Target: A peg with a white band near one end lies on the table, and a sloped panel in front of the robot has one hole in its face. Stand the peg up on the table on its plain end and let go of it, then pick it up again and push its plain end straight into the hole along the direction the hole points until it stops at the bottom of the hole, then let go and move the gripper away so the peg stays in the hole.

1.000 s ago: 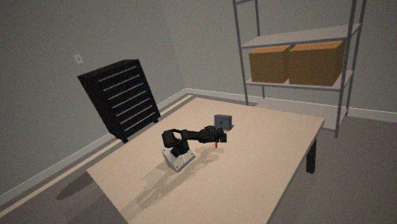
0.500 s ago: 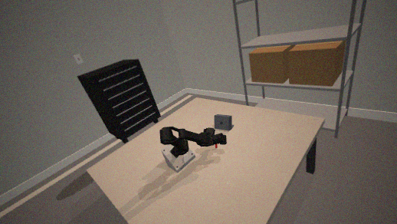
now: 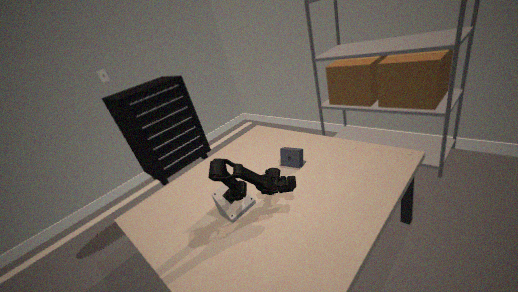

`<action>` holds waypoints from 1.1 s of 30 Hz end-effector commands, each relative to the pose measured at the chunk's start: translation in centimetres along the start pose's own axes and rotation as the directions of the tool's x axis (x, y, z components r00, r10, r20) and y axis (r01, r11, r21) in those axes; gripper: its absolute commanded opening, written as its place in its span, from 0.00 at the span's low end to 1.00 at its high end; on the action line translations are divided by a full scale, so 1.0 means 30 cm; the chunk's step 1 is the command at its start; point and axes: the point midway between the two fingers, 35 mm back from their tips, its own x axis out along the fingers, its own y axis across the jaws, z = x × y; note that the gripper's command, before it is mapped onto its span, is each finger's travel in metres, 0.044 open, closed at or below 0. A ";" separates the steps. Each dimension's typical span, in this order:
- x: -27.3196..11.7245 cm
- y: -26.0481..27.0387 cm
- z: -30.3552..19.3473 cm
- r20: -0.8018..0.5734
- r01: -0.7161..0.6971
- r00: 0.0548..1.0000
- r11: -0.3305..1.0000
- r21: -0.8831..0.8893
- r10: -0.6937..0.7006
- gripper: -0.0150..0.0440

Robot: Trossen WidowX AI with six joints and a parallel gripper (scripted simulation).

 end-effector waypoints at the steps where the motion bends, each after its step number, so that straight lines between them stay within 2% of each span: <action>1: -0.006 0.007 -0.007 0.032 -0.007 0.999 1.000 0.004 0.007 0.34; 29: -0.056 0.010 -0.045 0.270 -0.009 0.963 1.000 0.001 0.008 0.34; 33: -0.058 0.010 -0.043 0.246 -0.008 0.969 1.000 0.001 0.008 0.34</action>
